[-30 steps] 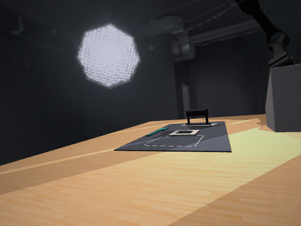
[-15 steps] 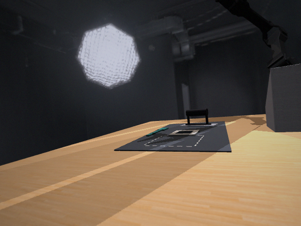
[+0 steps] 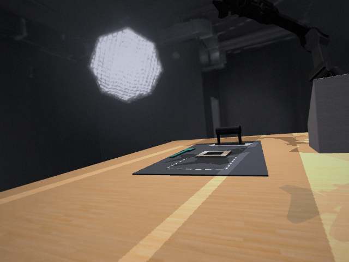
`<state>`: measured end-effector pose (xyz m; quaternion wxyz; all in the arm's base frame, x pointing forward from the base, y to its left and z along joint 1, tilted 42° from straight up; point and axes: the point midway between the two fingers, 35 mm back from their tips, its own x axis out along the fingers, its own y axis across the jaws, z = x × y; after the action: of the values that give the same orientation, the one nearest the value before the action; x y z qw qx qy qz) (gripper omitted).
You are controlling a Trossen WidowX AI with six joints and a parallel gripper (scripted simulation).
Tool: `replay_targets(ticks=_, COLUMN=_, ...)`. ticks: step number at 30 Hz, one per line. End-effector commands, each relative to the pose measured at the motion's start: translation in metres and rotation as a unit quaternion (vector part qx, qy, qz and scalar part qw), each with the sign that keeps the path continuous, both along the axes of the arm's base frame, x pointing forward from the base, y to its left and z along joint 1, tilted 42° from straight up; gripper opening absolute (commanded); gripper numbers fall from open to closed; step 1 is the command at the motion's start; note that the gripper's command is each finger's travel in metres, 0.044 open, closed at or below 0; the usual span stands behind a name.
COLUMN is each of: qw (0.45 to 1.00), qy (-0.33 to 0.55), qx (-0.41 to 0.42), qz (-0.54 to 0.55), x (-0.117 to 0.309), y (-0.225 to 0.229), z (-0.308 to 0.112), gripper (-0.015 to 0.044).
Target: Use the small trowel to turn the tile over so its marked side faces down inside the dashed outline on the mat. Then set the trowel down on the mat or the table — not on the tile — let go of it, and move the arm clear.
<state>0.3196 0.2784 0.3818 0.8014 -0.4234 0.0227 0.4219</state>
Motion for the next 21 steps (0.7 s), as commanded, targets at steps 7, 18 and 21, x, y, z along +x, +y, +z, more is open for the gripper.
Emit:
replay_targets(ticks=7, qw=0.990, qy=0.073, qx=-0.026, qz=-0.120, x=0.046, y=-0.045, z=-0.046, gripper=0.0270)
replay_targets(ticks=18, qw=0.957, qy=0.139, qx=-0.050, qz=-0.250, x=0.081, y=-0.102, z=-0.091, gripper=0.0270)
replay_targets(ticks=21, qw=0.941, qy=0.160, qx=-0.054, qz=-0.294, x=0.089, y=-0.121, z=-0.105, gripper=0.0270)
